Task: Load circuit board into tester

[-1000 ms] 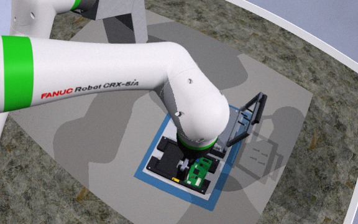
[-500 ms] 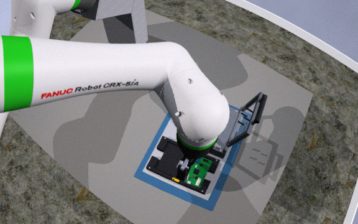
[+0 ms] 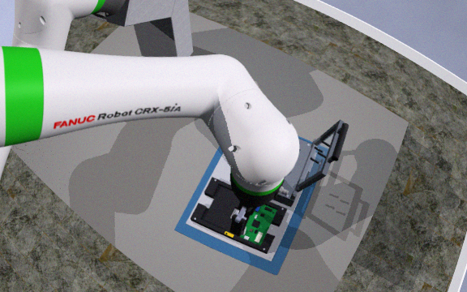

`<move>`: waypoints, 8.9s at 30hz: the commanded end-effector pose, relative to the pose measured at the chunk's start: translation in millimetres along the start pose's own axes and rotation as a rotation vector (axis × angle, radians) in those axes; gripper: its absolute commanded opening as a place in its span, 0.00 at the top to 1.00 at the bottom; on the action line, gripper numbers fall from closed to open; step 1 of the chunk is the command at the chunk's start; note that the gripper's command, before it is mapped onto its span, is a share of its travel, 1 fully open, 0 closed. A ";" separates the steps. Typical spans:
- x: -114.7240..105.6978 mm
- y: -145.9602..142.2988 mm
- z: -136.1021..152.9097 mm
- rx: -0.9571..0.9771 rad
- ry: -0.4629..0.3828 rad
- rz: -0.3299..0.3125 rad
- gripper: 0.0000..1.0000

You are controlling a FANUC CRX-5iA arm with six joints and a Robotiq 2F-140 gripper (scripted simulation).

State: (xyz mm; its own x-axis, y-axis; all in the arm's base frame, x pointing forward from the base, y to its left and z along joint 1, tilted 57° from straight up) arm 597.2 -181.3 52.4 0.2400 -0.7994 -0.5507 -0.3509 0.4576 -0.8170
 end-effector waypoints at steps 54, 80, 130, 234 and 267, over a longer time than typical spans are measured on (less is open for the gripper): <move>-0.2 2.9 21.9 0.000 0.000 0.000 0.42; -0.2 3.0 22.5 0.210 0.000 0.000 0.42; -0.2 3.0 22.5 1.478 0.000 0.000 0.42; 2.1 3.0 22.5 1.483 0.000 0.000 0.42; 2.9 3.0 22.5 1.483 0.000 0.000 0.42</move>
State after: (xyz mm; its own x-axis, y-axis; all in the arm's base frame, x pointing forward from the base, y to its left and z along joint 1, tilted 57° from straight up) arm 617.1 -173.7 44.5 0.2400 -0.7994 -0.5508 0.8711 0.4277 -0.2414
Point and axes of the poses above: the point where the finger pads meet when closed, its own x axis out along the fingers, its own y axis across the jaws, z = x × y, the point moved 8 cm from there along -x, back along the fingers, and after that the axes turned 15 degrees about -x, right-handed, at the moved point
